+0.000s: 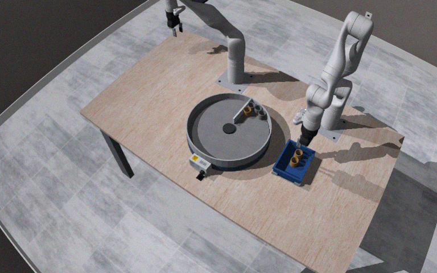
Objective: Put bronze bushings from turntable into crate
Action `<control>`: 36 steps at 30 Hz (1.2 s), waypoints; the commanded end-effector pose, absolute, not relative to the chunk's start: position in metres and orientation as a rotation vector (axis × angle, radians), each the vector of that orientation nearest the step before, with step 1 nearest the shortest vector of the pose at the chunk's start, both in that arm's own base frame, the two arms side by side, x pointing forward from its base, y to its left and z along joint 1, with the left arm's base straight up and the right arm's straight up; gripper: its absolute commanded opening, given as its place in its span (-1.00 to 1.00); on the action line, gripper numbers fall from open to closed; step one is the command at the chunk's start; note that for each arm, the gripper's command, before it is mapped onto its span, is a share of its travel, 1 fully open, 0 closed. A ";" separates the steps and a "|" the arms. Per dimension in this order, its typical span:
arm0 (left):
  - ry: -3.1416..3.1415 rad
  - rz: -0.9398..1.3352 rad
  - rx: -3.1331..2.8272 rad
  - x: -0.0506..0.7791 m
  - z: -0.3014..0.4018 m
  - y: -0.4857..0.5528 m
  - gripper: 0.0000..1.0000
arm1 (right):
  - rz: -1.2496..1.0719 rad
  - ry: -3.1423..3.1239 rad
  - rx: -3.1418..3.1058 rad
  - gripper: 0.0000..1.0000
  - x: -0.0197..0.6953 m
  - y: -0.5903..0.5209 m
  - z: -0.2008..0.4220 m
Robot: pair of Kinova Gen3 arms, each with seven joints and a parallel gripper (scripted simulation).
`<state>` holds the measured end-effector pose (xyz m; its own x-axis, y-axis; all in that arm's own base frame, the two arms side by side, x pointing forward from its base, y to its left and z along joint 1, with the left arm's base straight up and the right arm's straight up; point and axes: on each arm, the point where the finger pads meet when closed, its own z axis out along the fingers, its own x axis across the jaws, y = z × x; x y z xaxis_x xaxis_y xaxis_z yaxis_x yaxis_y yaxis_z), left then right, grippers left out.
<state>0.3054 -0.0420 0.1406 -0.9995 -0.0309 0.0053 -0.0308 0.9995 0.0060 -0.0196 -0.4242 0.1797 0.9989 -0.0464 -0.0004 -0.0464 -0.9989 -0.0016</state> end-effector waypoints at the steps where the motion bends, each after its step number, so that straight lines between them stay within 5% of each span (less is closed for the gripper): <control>1: -3.137 -0.010 0.048 0.305 0.141 -0.052 -0.28 | 0.000 0.073 -3.141 1.00 -0.020 -0.425 0.180; 36: -3.137 -0.008 0.048 0.280 0.141 -0.303 -0.28 | 0.000 0.073 -3.141 1.00 -0.020 -0.425 0.180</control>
<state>0.2808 -0.2686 0.1415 -0.9996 -0.0272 0.0072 -0.0273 0.9996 -0.0077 -0.0196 -0.4242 0.1797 0.9989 -0.0464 -0.0004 -0.0464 -0.9989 -0.0016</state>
